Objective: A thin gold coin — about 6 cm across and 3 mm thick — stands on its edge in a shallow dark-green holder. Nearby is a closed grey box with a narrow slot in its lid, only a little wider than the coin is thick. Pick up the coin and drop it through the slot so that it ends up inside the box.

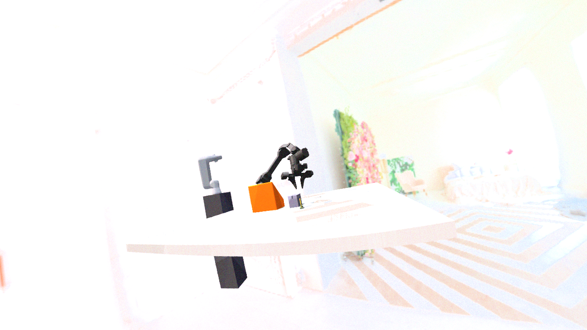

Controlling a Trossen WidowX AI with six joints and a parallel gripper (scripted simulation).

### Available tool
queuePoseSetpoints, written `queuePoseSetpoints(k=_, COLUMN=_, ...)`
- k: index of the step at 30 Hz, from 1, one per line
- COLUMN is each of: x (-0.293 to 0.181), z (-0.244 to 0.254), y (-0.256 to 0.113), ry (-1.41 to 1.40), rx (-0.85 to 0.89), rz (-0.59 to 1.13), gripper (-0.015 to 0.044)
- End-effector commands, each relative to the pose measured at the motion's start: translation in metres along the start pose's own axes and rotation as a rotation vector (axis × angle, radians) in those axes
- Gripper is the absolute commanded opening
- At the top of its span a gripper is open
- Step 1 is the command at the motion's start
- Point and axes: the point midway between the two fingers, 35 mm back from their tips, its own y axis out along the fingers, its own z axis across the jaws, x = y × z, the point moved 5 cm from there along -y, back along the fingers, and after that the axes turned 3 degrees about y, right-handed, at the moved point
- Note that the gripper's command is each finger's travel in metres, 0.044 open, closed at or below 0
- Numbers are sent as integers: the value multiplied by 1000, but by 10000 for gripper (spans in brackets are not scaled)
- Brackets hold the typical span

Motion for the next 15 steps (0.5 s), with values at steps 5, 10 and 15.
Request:
queuePoseSetpoints(k=5, x=-7, z=-7, y=-14, ry=335, rx=40, rz=300, gripper=161)
queuePoseSetpoints(k=10, x=-7, z=-7, y=-14, ry=335, rx=40, rz=300, gripper=161)
queuePoseSetpoints(k=15, x=-17, z=-4, y=20, ry=334, rx=41, rz=301, gripper=161)
